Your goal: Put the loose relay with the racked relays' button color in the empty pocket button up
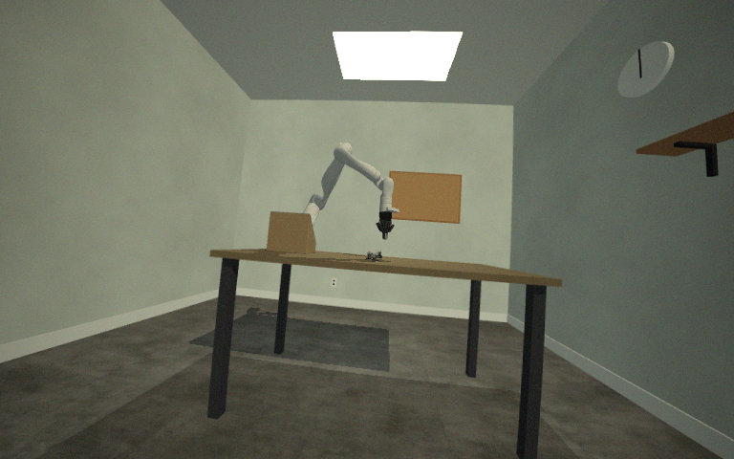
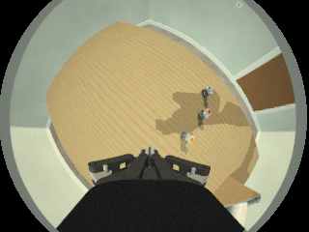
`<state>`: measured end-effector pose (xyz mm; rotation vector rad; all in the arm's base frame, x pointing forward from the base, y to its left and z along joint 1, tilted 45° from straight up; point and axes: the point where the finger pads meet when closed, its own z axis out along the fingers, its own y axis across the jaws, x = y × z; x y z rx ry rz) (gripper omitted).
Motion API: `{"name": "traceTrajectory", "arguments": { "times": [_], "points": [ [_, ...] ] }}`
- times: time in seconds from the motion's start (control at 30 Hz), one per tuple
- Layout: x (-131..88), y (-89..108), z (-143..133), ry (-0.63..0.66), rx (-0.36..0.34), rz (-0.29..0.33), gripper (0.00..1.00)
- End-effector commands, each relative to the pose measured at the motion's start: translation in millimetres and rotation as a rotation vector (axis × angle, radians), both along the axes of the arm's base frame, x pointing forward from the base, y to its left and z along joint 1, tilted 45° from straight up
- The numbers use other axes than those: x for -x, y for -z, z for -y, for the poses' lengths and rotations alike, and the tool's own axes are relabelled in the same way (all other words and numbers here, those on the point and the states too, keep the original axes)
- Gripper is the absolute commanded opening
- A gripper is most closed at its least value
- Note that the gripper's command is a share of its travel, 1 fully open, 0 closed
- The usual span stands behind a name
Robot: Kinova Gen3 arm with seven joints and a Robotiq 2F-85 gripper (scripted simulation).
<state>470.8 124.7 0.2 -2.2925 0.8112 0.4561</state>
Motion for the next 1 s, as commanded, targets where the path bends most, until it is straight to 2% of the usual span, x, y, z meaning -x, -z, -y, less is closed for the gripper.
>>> {"name": "traceTrajectory", "arguments": {
  "times": [0.0, 0.03, 0.07, 0.53, 0.6, 0.97],
  "points": [
    [-1.4, 16.0, 17.8, -0.023, -0.013, 0.019, 0.00],
    [-1.4, 16.0, 17.8, -0.023, -0.013, 0.019, 0.00],
    [-4.9, 20.3, 22.0, -0.033, -0.019, 0.043, 0.00],
    [8.0, 93.4, 96.3, -0.289, -0.037, 0.270, 0.00],
    [8.0, 93.4, 96.3, -0.289, -0.037, 0.270, 0.00],
    [30.5, 142.7, 136.5, -0.457, -0.070, 0.407, 0.00]
  ]
}}
